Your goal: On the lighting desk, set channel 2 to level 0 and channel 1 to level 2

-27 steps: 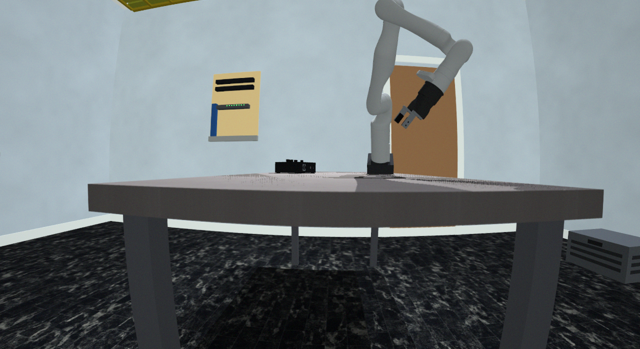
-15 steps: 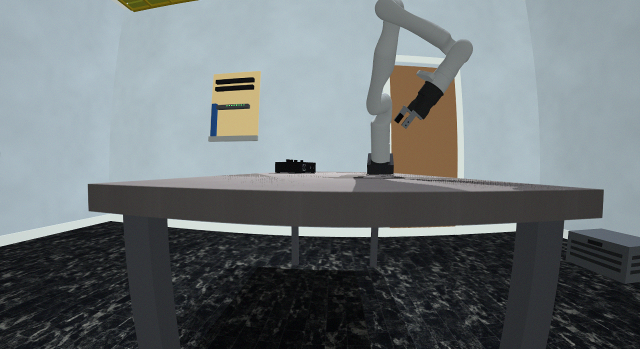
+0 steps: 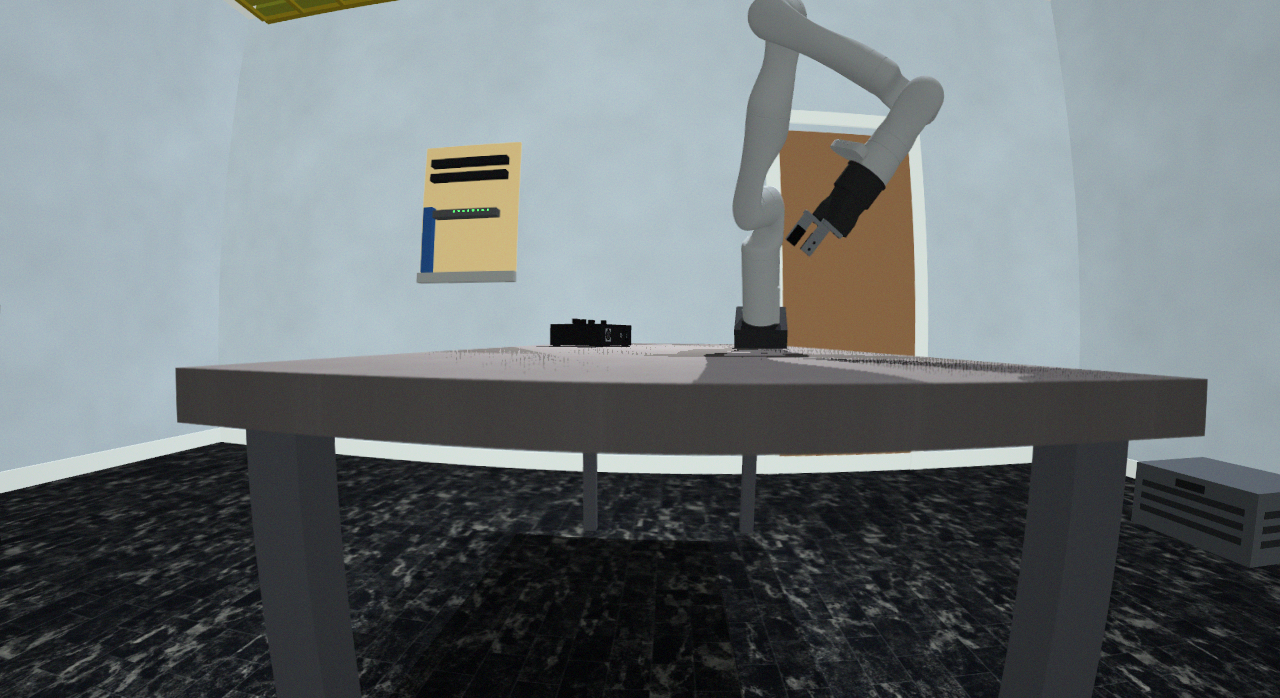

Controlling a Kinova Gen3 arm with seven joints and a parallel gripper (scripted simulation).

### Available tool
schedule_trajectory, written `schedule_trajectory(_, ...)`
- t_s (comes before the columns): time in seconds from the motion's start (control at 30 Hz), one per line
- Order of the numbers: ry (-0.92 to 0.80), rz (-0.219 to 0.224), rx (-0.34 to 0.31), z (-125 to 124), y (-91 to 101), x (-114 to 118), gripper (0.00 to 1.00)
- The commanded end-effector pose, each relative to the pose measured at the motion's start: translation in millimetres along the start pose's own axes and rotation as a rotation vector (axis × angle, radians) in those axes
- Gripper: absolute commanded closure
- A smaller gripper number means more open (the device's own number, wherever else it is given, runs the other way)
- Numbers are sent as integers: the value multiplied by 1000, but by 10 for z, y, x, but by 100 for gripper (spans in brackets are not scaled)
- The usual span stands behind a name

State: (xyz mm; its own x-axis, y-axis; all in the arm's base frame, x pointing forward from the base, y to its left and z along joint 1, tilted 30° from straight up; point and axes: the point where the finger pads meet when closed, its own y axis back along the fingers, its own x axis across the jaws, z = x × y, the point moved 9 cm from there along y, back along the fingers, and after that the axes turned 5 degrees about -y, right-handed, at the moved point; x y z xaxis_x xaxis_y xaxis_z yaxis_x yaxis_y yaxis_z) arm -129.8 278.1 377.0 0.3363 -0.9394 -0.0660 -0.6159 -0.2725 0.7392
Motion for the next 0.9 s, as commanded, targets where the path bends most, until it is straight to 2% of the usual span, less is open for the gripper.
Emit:
schedule_trajectory(0.0, -29, -2, -4, -96, -1, -2, 0)
schedule_trajectory(0.23, -107, -4, -14, -365, -33, -8, 0)
schedule_trajectory(0.37, -204, -6, -28, -703, -81, 15, 0)
schedule_trajectory(0.53, -366, -6, -55, -1271, -187, 136, 0)
schedule_trajectory(0.57, -366, -6, -55, -1271, -187, 136, 0)
schedule_trajectory(0.63, -442, -5, -69, -1535, -250, 228, 0)
schedule_trajectory(0.67, -442, -5, -69, -1535, -250, 228, 0)
schedule_trajectory(0.7, -483, -4, -77, -1671, -287, 286, 0)
schedule_trajectory(0.77, -483, -4, -77, -1671, -287, 286, 0)
schedule_trajectory(0.87, -566, -2, -95, -1951, -373, 429, 0)
